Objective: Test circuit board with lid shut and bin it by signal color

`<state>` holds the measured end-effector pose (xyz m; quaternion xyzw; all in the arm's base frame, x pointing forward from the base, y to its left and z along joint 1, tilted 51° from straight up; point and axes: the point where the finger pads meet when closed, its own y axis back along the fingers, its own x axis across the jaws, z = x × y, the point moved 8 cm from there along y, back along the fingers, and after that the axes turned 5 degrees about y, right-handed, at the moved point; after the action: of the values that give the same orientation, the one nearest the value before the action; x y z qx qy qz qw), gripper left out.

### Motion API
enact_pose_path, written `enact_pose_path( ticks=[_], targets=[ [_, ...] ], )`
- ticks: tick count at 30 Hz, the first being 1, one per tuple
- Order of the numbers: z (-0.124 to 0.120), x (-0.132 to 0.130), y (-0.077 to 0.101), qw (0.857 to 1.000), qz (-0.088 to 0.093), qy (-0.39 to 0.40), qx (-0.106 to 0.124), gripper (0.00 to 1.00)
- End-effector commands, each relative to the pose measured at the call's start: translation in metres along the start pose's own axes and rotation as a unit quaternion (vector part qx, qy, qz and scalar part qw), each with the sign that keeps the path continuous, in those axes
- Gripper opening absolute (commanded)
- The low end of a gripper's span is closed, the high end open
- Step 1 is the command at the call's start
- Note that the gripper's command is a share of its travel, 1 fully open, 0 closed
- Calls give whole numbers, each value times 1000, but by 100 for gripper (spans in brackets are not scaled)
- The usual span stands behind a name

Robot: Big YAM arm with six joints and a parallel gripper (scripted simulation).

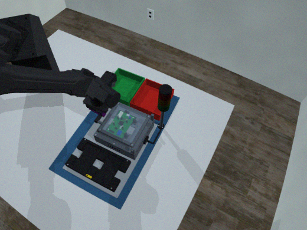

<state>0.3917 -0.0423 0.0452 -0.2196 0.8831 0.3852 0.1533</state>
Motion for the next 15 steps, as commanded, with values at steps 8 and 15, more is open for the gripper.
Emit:
enact_pose_path(
  ticks=[8,15],
  targets=[
    [-2,-1,-25,1000,12,-1,-3,0],
    [-2,-1,-25,1000,12,-1,-3,0]
  ],
)
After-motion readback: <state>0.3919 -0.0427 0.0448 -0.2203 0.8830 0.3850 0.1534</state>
